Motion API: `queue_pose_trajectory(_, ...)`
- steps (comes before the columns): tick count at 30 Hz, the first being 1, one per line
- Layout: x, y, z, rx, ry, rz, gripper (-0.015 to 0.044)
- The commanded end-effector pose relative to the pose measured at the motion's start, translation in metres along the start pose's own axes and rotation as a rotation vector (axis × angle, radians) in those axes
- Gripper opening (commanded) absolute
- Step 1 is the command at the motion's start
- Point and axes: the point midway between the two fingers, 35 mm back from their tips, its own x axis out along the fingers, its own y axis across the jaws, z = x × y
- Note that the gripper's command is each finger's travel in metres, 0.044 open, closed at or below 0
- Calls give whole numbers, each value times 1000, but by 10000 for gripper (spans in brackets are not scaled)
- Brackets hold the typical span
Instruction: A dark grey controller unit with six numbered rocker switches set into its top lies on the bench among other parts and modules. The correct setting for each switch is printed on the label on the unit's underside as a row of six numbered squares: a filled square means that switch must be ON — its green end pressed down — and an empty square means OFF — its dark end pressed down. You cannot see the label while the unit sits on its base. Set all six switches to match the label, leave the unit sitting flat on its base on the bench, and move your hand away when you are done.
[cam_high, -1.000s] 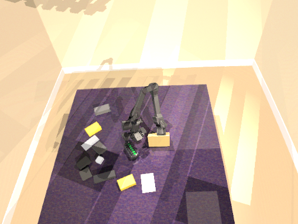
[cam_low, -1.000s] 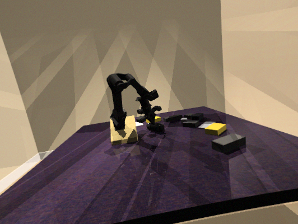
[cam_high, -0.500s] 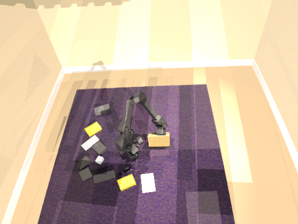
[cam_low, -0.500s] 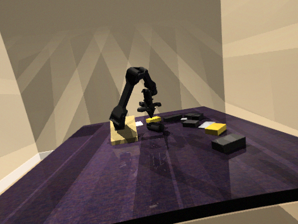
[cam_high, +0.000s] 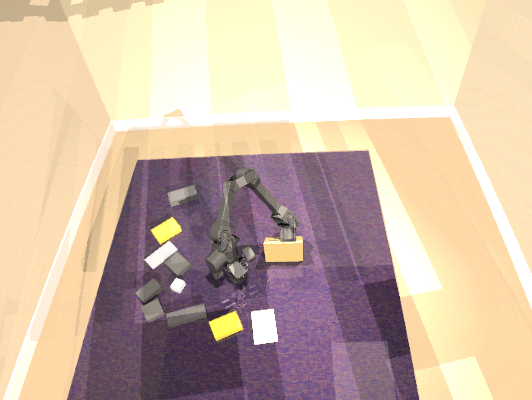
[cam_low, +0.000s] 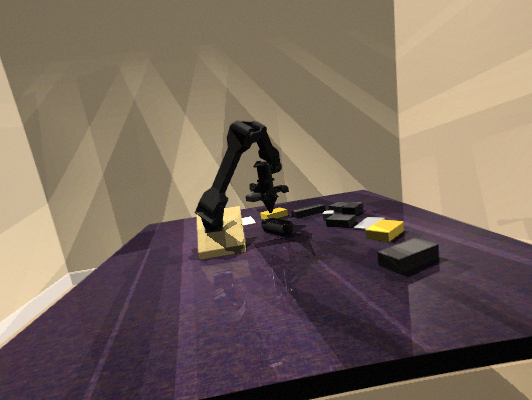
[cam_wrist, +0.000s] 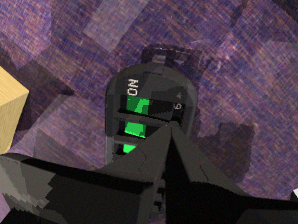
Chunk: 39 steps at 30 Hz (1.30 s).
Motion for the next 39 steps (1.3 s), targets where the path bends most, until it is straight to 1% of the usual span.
queue_pose_trajectory(1, 11, 4, 0, -13, 8, 17, 0)
queue_pose_trajectory(18, 35, 4, 0, -13, 8, 17, 0)
queue_pose_trajectory(39, 35, 4, 0, -13, 8, 17, 0)
